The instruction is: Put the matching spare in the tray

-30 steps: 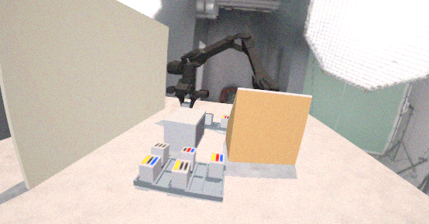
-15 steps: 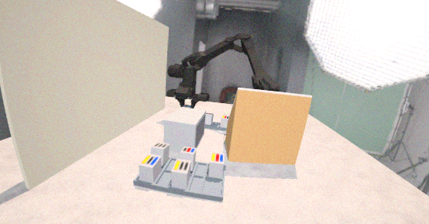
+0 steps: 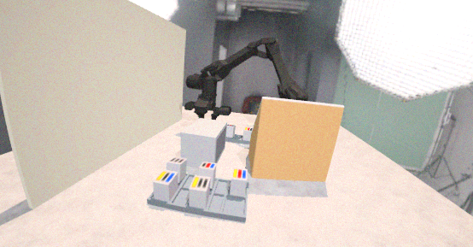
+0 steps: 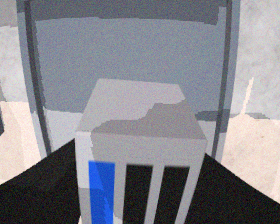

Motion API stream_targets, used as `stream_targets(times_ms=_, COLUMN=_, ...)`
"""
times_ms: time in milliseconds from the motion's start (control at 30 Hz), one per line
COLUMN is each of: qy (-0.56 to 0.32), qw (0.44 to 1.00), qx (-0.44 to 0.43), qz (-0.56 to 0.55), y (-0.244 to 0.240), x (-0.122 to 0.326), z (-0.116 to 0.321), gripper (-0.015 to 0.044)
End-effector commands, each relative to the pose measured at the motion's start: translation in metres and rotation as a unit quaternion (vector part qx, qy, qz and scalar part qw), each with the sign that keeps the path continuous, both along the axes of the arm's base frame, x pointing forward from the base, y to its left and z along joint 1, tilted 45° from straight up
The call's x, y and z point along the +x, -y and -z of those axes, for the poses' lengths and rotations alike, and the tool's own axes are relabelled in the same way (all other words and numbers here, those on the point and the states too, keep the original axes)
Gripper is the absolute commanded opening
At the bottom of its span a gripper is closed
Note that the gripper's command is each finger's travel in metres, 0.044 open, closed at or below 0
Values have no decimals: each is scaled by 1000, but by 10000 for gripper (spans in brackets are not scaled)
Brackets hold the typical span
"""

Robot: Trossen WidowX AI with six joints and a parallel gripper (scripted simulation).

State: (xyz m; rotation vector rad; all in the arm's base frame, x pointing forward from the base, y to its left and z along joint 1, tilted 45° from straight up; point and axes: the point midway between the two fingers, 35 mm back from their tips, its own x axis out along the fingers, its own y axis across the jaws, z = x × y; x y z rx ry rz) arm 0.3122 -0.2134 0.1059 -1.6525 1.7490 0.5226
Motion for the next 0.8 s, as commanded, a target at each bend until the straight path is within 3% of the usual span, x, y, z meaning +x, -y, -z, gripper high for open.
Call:
stream_targets(times_ms=0, qy=-4, qw=1000, qx=2, qz=-1, y=2, x=-3, z=5, gripper=0)
stream_targets(times_ms=100, qy=-4, qw=1000, qx=2, qz=-1, y=2, x=-3, z=5, gripper=0)
stream_targets(times_ms=667, qy=-1, qw=1000, qx=0, qz=1, y=2, x=-1, z=2, gripper=440)
stream_targets(times_ms=767, qy=-1, qw=1000, qx=4, qz=1, y=-18, x=2, z=-15, gripper=440)
